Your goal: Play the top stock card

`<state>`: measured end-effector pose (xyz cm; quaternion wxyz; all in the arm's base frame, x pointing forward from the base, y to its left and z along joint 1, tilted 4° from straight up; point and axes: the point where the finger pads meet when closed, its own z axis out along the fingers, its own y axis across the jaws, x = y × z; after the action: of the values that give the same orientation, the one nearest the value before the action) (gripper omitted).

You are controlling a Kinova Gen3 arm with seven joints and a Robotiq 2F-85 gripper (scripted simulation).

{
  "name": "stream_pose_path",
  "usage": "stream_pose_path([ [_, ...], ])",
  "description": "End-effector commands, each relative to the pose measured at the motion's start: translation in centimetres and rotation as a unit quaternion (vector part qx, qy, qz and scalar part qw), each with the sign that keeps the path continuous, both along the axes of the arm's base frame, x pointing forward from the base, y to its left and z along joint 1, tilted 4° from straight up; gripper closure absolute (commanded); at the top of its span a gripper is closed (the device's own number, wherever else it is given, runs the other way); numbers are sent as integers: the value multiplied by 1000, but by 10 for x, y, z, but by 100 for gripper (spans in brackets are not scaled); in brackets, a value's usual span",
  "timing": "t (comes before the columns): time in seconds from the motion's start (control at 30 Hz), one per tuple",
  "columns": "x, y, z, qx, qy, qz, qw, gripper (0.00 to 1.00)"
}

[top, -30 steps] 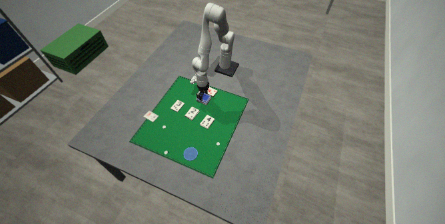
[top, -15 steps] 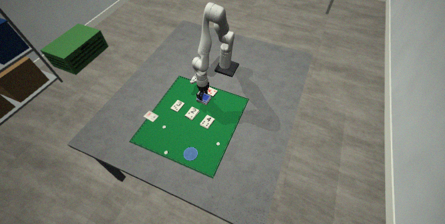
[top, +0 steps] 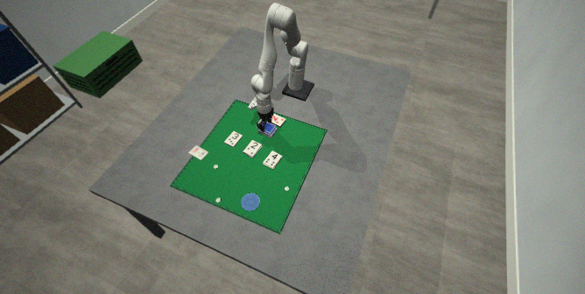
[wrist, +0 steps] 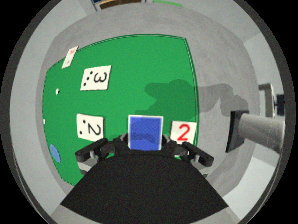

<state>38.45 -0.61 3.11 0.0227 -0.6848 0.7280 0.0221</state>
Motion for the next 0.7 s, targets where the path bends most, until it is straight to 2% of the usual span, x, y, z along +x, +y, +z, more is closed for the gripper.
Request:
stream_pose_path([
  [0.0,1,-6,0,0,1,1,1000,28],
  [0.67,3,-14,0,0,1,-5,1000,28],
])
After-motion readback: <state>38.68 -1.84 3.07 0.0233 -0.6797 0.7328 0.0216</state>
